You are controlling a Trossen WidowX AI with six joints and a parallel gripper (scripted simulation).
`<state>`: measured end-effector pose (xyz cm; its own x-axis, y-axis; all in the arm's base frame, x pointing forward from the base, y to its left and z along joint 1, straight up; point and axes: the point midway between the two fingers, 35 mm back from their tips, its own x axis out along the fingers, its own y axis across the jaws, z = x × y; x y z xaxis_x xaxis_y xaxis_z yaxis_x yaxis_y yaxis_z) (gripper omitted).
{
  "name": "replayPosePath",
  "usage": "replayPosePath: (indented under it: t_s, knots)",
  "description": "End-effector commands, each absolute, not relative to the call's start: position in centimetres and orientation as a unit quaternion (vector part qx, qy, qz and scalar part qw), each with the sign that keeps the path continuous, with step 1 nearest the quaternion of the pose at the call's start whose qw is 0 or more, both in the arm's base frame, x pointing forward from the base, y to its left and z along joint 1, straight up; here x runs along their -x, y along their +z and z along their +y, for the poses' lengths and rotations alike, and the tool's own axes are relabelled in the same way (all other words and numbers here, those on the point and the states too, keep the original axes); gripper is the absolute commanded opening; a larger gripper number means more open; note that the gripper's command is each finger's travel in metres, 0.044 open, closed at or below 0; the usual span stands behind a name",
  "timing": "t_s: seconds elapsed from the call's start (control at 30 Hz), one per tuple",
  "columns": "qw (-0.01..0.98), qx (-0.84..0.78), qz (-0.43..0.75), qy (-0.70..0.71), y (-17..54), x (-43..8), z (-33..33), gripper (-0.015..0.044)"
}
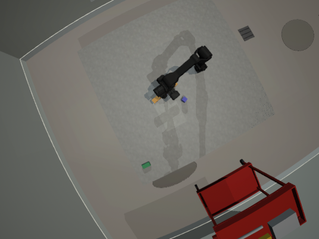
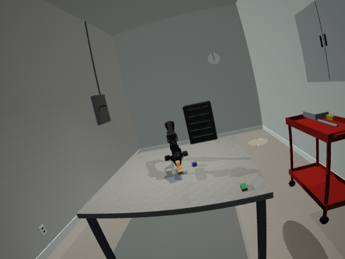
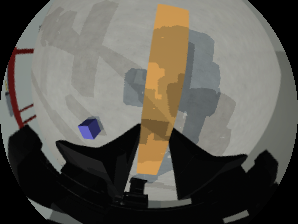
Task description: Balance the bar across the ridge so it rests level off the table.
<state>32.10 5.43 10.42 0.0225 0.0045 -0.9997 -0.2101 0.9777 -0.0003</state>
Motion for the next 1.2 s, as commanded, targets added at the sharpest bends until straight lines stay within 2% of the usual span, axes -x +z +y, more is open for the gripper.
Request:
replayPosePath:
  t_s: [0.0, 1.17]
  knots:
    - [0.712, 0.072, 0.694, 0.073, 10.39, -32.14, 5.43, 0.0000]
    - [0.712, 0.072, 0.694, 0.073, 10.09, -32.15, 5.43, 0.0000]
